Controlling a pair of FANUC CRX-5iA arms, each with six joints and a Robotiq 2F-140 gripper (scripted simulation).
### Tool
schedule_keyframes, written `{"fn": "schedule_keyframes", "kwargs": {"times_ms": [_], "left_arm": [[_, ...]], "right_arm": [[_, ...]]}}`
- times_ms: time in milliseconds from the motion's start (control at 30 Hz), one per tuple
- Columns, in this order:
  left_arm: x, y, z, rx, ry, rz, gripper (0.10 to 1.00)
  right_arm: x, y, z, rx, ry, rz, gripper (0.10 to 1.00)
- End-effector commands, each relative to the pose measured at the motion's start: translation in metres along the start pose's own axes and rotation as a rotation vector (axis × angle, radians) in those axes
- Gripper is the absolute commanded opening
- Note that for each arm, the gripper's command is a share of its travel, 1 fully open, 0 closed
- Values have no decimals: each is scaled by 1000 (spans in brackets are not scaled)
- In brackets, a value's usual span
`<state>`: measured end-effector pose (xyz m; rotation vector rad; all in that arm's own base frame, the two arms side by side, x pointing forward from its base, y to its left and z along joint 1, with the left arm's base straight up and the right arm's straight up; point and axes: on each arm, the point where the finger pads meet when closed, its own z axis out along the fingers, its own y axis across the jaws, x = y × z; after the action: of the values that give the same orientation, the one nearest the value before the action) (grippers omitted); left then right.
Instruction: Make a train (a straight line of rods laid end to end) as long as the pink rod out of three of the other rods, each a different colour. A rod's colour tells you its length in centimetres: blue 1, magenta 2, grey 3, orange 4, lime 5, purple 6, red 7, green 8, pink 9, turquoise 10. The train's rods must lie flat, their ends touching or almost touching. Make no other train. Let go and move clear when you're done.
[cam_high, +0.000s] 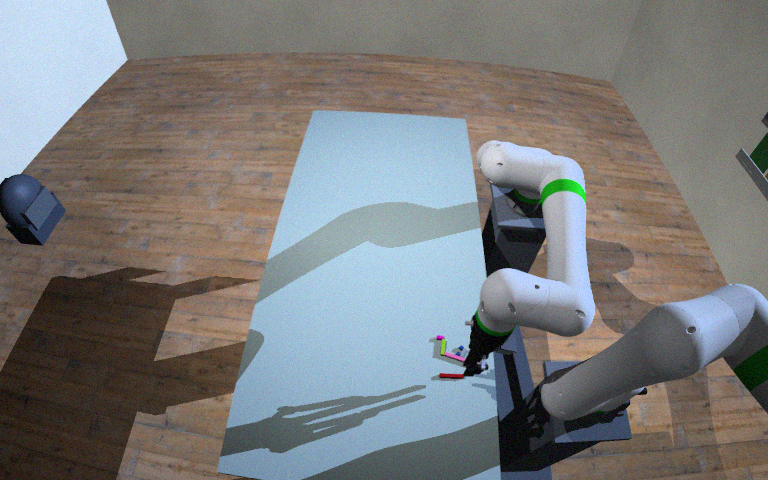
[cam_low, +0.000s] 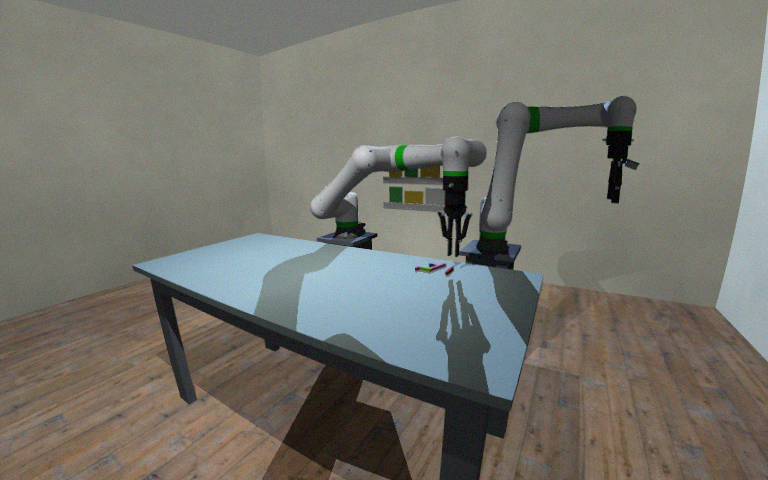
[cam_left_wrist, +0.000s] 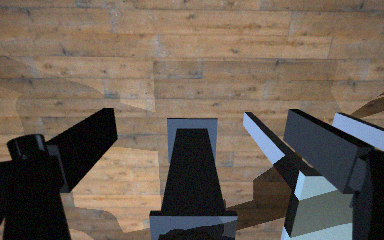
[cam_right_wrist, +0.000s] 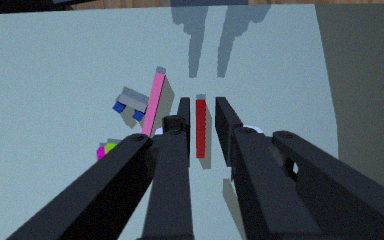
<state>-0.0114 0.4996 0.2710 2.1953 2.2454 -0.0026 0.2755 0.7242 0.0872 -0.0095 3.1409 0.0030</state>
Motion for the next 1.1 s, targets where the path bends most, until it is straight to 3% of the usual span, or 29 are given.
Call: {"fn": "schedule_keyframes", "kwargs": {"times_ms": [0,200,433,467,1067], "left_arm": [[0,0,-1,0,2,0,1000],[0,0,-1,0,2,0,1000],[0,0,-1,0,2,0,1000],[0,0,-1,0,2,0,1000],[0,0,-1,0,2,0,1000]], "right_arm": [[0,1,-23,0,0,0,231],[0,1,-39,0,0,0,231],[0,1,-41,0,0,0,231],[0,1,-41,0,0,0,1000],[0,1,-41,0,0,0,1000]]}}
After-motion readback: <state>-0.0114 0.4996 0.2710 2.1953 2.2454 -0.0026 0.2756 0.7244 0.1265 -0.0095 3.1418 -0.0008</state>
